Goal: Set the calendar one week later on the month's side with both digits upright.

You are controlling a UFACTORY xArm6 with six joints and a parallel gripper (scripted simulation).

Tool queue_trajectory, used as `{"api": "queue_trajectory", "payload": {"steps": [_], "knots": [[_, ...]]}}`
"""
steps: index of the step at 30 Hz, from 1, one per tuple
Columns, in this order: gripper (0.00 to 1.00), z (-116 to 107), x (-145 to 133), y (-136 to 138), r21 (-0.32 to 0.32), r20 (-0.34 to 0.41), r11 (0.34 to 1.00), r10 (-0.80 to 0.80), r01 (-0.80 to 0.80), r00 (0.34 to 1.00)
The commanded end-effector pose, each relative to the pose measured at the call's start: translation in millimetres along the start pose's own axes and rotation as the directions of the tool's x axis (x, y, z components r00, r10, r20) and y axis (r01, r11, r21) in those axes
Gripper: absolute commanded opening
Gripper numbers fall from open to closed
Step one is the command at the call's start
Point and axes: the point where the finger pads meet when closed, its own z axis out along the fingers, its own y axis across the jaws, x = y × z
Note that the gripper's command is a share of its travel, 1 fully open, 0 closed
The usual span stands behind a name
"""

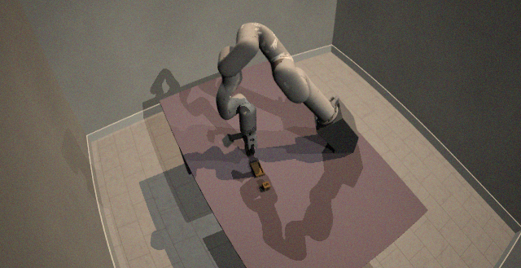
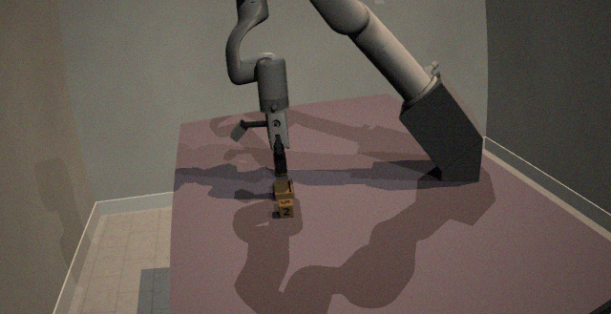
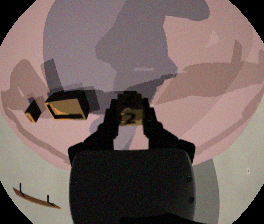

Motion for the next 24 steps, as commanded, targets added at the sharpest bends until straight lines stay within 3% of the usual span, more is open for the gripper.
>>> {"api": "queue_trajectory", "payload": {"steps": [1,24], "knots": [[0.29,0.6,0.6,0.0,0.000,-0.002,1.000,0.000,0.000,1.000],[0.29,3.5,0.7,0.0,0.000,-0.002,1.000,0.000,0.000,1.000]]}}
